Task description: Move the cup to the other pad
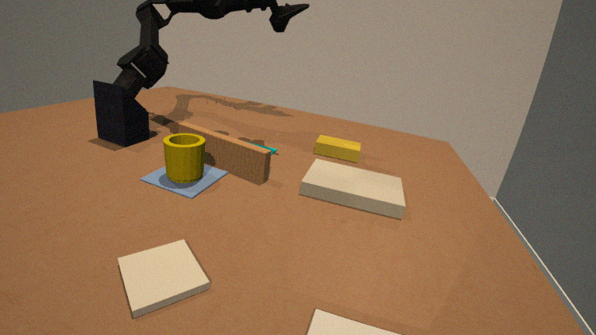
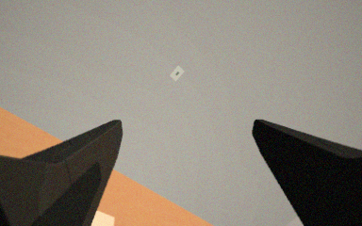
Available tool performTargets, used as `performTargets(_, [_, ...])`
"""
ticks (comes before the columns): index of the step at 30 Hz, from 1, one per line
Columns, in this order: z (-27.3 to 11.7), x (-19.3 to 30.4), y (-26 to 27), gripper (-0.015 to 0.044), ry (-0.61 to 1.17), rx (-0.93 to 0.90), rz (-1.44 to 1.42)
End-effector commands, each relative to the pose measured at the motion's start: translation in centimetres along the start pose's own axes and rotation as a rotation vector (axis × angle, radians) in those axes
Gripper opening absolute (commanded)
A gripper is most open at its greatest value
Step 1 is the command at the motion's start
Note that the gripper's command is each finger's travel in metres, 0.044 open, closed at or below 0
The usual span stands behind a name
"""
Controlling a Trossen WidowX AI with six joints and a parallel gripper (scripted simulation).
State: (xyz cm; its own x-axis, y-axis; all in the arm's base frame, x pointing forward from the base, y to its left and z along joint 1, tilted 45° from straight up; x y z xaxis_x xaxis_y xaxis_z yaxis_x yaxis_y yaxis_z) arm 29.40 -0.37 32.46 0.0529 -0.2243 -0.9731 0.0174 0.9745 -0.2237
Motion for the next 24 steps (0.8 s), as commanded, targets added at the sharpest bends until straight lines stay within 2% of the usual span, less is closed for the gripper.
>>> performTargets(1, [0.2, 0.3, 0.0, 0.0374, 0.015, -0.003, -0.012])
performTargets(5, [2.3, 6.7, -0.3, 0.0269, 0.293, -0.098, -0.227])
performTargets(9, [3.1, 14.0, 0.0, 0.0167, 0.562, -0.319, -0.429])
performTargets(13, [2.1, 20.5, 0.5, 0.0167, 0.750, -0.614, -0.550])
performTargets(17, [-0.3, 25.8, 1.3, 0.0167, 0.840, -0.945, -0.578])
performTargets(20, [-2.5, 28.6, 2.0, 0.0167, 0.835, -1.190, -0.537])
performTargets(24, [-5.4, 31.2, 3.0, 0.0167, 0.735, -1.472, -0.414])
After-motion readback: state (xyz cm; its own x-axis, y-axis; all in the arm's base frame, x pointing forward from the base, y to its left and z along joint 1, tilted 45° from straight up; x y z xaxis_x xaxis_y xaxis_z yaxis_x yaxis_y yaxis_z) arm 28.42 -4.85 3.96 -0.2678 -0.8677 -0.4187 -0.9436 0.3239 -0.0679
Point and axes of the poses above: the point midway between the two fingers, 35 mm back from their tips, its own z axis out along the fingers, its own y axis across the jaws, x = y × z, the point moved 2 cm from there along -z, back along the fingers, and after that the axes turned 14 degrees about -z, right-handed, at the moved point
